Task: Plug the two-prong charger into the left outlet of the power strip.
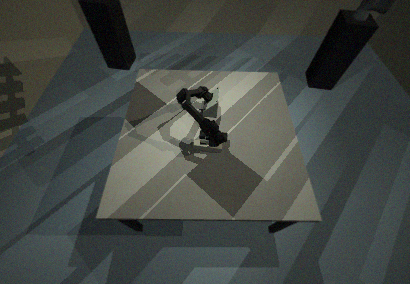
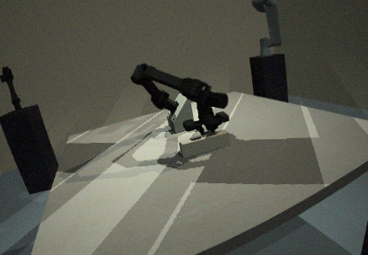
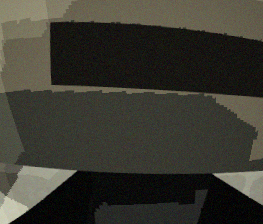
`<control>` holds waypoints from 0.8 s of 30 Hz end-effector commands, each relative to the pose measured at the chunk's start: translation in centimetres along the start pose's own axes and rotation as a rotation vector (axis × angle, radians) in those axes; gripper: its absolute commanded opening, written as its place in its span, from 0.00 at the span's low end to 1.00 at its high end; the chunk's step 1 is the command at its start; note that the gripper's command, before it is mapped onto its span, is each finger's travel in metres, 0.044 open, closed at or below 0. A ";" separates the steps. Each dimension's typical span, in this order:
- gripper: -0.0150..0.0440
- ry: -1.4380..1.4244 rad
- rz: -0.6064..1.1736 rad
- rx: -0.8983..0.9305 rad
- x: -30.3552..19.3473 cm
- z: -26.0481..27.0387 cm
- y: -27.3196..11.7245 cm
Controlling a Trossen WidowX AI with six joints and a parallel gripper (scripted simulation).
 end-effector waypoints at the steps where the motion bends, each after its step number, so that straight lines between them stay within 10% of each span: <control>1: 0.25 0.024 -0.025 0.002 1.0 -0.3 -0.1; 24: 0.25 0.024 -0.025 0.002 0.9 -0.3 -0.1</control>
Point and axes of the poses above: the point midway between the two fingers, 35 mm back from their tips, its own y axis out along the fingers, its own z axis across the jaws, x = y × z, the point moved 8 cm from there along -y, back along the fingers, and after that the axes turned 13 degrees about -y, right-handed, at the moved point
